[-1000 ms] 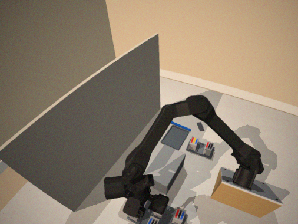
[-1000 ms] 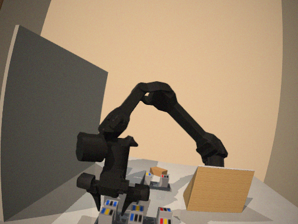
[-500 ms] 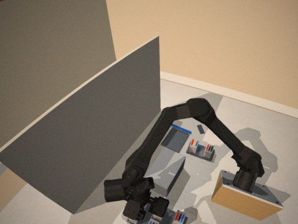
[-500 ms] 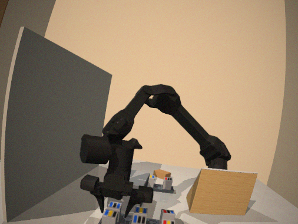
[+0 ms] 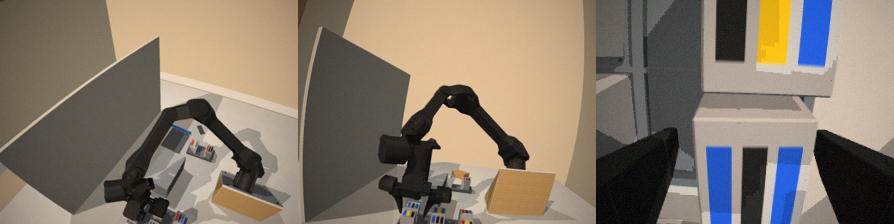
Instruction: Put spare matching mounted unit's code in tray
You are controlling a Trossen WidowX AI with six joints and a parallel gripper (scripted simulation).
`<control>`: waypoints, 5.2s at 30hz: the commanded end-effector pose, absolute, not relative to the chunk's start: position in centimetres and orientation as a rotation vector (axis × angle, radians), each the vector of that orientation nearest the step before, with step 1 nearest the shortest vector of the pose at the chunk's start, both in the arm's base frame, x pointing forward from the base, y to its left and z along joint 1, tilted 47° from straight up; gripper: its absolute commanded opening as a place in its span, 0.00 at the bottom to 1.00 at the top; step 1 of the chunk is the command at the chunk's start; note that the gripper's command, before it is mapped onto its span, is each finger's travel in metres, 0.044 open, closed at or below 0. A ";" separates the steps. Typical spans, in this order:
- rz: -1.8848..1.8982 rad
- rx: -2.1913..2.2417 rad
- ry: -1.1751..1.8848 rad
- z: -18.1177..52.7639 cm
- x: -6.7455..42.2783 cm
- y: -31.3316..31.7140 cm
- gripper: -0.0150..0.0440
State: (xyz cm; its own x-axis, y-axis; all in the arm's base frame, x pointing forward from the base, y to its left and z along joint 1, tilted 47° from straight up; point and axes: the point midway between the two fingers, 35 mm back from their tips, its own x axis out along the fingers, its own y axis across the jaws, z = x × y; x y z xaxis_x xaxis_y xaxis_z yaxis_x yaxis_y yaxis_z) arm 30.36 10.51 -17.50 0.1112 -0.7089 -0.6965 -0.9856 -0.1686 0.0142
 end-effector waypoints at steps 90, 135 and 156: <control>0.799 -1.937 1.644 -17.5 30.3 10.5 0.46; 0.808 -1.938 1.641 -7.3 28.4 21.8 0.25; 0.850 -1.925 1.608 3.9 34.8 13.4 0.25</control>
State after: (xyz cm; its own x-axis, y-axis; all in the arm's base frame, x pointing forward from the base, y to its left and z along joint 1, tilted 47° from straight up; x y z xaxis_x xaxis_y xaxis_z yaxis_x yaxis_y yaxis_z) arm 34.43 14.93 2.54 0.1153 -0.6724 -0.7311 -0.9828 -0.1839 0.0141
